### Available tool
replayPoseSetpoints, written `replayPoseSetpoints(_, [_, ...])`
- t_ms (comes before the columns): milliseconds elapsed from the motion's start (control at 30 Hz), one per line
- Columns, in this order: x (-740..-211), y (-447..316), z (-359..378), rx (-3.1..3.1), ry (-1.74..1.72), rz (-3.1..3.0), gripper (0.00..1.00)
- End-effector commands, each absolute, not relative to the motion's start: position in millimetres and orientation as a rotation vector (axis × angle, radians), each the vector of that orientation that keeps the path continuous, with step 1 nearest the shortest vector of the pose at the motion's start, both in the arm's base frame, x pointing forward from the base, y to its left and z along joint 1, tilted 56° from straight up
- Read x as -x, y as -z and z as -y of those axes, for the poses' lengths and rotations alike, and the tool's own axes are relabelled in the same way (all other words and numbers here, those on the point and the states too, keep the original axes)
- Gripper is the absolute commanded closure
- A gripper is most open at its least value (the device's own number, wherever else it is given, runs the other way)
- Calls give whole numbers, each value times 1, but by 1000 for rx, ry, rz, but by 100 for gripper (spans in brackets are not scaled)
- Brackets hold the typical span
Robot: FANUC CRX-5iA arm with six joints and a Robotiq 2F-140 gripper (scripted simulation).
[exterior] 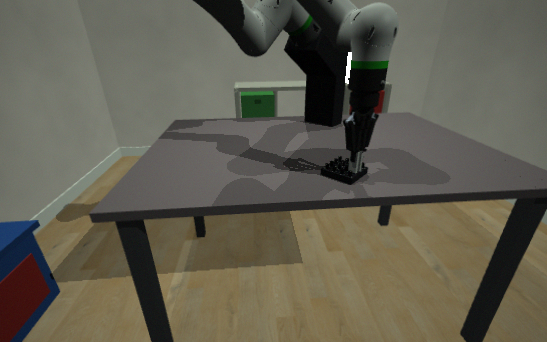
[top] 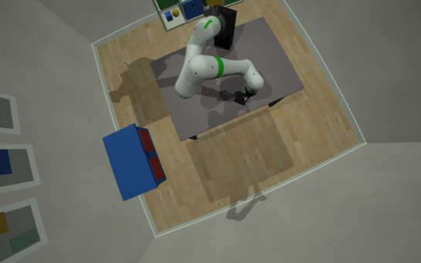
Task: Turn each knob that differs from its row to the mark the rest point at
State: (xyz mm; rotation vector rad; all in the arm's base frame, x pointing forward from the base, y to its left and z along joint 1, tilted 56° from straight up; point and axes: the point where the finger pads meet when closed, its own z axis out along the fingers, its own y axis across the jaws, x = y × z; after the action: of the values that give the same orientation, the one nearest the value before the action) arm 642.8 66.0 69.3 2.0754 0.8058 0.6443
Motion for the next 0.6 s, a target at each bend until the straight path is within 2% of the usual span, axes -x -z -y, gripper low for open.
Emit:
replayPoseSetpoints(0, [-643,-69,-66,-2042,-603,-871,95])
replayPoseSetpoints(567, [-643,-69,-66,-1956,-520,-1015,95])
